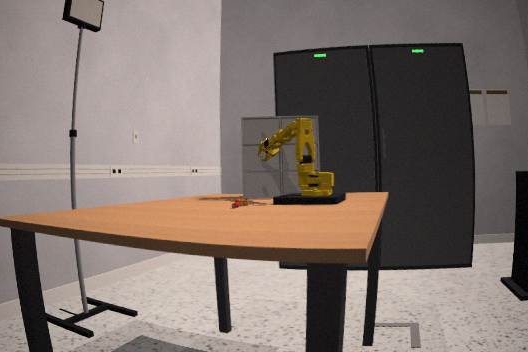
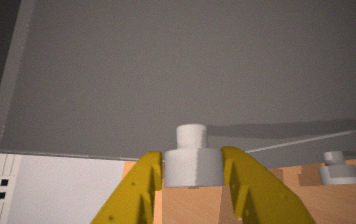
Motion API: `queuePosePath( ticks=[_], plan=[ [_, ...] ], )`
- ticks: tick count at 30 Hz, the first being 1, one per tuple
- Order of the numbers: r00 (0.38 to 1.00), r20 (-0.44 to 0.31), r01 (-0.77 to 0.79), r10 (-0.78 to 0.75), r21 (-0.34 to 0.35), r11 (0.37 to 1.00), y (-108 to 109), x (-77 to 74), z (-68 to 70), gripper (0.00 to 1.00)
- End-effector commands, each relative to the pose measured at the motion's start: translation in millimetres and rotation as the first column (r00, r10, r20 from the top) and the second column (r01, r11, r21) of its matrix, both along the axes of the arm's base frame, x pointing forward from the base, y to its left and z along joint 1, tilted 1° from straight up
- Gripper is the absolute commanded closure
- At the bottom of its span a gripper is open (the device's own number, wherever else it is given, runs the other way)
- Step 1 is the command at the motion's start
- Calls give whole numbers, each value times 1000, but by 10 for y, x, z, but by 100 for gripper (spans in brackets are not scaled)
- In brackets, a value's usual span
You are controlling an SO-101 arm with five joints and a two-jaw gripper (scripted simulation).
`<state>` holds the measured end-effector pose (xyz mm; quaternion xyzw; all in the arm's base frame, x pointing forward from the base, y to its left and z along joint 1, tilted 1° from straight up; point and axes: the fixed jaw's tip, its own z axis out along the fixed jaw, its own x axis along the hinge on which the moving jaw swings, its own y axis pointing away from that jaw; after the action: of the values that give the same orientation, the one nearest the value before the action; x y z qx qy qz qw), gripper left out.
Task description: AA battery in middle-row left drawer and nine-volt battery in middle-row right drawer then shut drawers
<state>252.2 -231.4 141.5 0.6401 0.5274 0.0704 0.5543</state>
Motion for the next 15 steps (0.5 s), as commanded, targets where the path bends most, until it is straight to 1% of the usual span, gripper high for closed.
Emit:
queuePosePath(
  ticks=[1, 13, 15],
  plan=[
    [1000, 20, 4, -4, -10, 1000, -14, 7, 49, 91],
    [1000, 20, 4, -4, -10, 1000, -14, 7, 49, 100],
    [1000, 20, 4, -4, -10, 1000, -14, 7, 49, 100]
  ],
)
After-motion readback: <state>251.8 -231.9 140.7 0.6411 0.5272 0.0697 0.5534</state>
